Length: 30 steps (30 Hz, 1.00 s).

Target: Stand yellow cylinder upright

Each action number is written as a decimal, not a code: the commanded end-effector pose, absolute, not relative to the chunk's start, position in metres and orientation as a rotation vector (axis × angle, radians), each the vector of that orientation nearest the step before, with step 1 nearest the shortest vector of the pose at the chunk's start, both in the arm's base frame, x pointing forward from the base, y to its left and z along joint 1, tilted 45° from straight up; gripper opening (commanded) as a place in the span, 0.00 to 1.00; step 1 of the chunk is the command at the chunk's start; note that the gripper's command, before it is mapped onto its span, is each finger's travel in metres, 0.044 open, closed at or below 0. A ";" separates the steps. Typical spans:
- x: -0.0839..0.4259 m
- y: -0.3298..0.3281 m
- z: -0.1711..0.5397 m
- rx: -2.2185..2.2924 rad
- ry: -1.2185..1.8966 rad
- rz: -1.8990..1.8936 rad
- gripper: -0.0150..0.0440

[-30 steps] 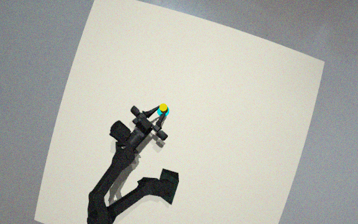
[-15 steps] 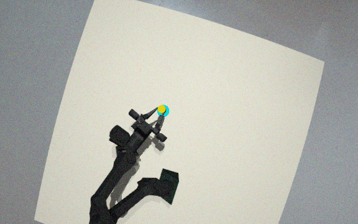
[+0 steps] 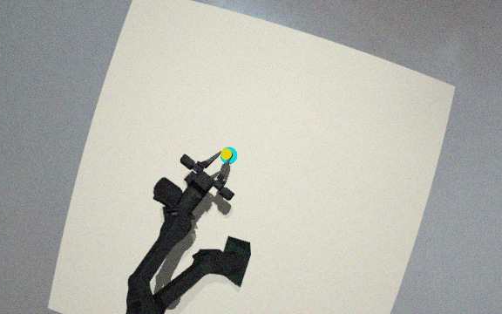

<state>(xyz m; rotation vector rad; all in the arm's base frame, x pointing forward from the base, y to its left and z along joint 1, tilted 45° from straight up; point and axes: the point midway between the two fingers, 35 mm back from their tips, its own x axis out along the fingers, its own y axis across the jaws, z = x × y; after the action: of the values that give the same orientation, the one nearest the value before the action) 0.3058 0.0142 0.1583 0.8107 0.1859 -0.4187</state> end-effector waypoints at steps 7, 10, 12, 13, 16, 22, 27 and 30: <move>0.309 0.021 0.151 0.817 0.184 -0.423 0.43; 0.311 0.028 0.145 0.818 0.186 -0.424 0.43; 0.312 0.032 0.141 0.818 0.187 -0.425 0.43; 0.312 0.034 0.138 0.819 0.187 -0.425 0.43; 0.314 0.041 0.132 0.819 0.188 -0.425 0.43; 0.315 0.054 0.118 0.819 0.188 -0.426 0.43; 0.314 0.065 0.107 0.819 0.187 -0.425 0.43; 0.313 0.072 0.100 0.818 0.186 -0.424 0.43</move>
<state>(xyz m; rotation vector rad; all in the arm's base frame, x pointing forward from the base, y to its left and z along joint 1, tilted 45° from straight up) 0.3149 0.0652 0.1096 0.8199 0.1864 -0.4197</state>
